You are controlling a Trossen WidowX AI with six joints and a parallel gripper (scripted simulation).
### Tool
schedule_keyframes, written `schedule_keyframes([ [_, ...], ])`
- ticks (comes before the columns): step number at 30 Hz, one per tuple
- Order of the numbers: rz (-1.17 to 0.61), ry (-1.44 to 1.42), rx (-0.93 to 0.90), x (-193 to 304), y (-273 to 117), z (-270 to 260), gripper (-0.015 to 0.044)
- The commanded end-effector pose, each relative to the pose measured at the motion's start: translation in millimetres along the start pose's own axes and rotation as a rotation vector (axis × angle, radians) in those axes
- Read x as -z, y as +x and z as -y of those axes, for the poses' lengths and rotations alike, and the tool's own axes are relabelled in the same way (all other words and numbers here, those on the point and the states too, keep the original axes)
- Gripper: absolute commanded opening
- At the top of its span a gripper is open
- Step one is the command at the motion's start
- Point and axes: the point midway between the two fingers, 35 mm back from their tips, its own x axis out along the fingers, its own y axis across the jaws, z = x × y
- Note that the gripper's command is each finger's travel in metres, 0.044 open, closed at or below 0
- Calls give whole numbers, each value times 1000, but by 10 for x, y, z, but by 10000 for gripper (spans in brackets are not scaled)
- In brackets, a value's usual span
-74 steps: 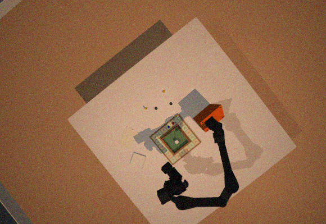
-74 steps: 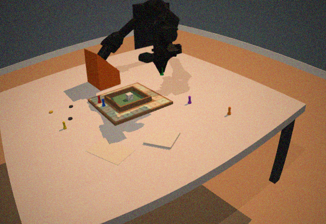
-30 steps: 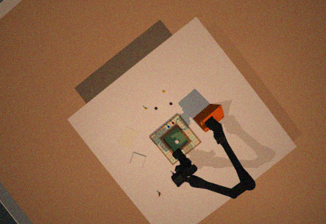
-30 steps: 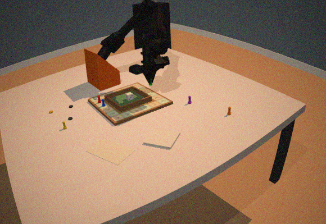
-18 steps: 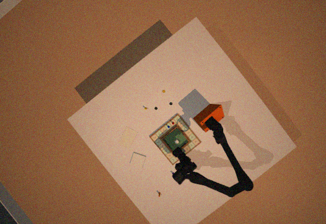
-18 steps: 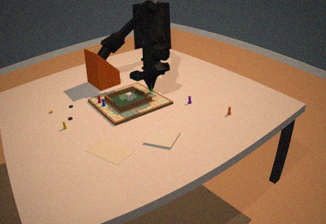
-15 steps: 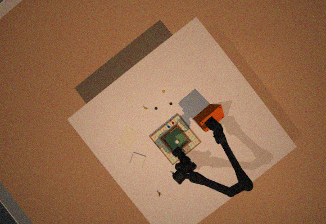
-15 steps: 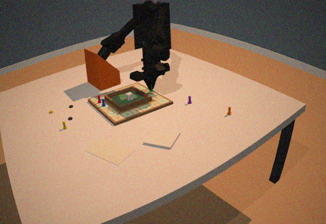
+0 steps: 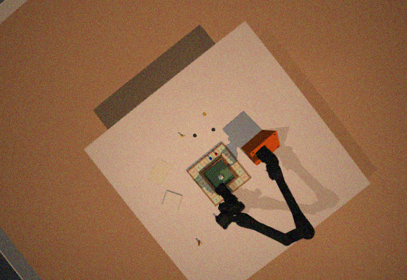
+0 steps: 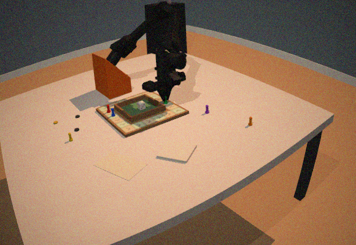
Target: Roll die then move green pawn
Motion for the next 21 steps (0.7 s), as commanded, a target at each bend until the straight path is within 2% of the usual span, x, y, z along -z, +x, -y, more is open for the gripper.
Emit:
schedule_keyframes([
  [1, 1, -3, 0, -3, -7, -6, 158],
  [5, 0, -2, 1, -5, -34, -4, 263],
  [9, -7, 10, 2, -8, -474, 3, 367],
  [12, -8, 10, 2, -6, -502, 2, 440],
  [16, -5, 16, 12, 36, -558, 92, 440],
  [21, -4, 58, 55, 453, -920, 631, 440],
])
